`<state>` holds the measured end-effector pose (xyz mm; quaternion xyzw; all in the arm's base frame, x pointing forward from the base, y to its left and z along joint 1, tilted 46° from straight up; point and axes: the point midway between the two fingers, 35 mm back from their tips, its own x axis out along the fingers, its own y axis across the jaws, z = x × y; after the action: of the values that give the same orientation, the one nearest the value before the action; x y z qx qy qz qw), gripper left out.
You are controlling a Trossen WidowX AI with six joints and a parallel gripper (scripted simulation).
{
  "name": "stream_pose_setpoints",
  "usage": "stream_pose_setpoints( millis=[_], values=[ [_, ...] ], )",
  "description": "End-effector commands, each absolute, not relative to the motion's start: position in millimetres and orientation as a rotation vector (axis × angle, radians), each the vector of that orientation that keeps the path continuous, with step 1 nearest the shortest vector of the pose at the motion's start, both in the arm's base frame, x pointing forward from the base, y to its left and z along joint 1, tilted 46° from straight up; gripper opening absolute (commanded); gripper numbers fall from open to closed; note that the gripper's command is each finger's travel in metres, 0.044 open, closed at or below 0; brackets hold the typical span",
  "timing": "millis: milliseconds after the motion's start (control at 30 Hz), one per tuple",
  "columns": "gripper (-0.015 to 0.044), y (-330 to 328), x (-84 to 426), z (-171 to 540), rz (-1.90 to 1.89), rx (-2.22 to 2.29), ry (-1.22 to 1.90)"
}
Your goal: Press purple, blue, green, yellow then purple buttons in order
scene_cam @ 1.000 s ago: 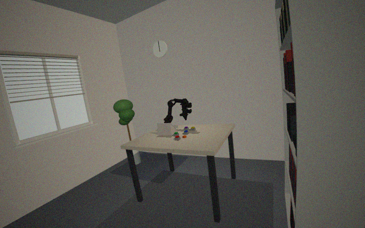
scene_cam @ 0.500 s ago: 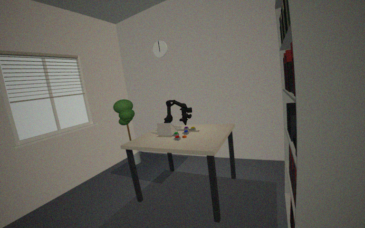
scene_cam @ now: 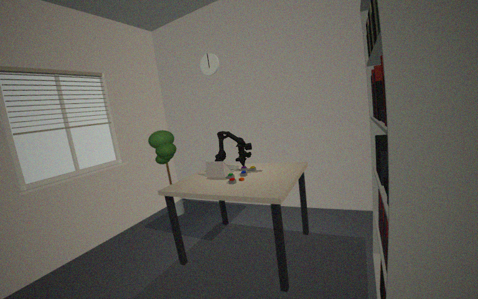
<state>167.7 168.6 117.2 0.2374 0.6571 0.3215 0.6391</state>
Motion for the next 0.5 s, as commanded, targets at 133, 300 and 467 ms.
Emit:
stream_pose_setpoints(
  millis=[133,300,467],
  values=[
    [0.0020,174.7,166.4,109.9,0.726,0.545,1.502],
    [0.0020,174.7,166.4,109.9,0.726,0.545,1.502],
    [0.0020,174.7,166.4,109.9,0.726,0.545,1.502]
  ],
)
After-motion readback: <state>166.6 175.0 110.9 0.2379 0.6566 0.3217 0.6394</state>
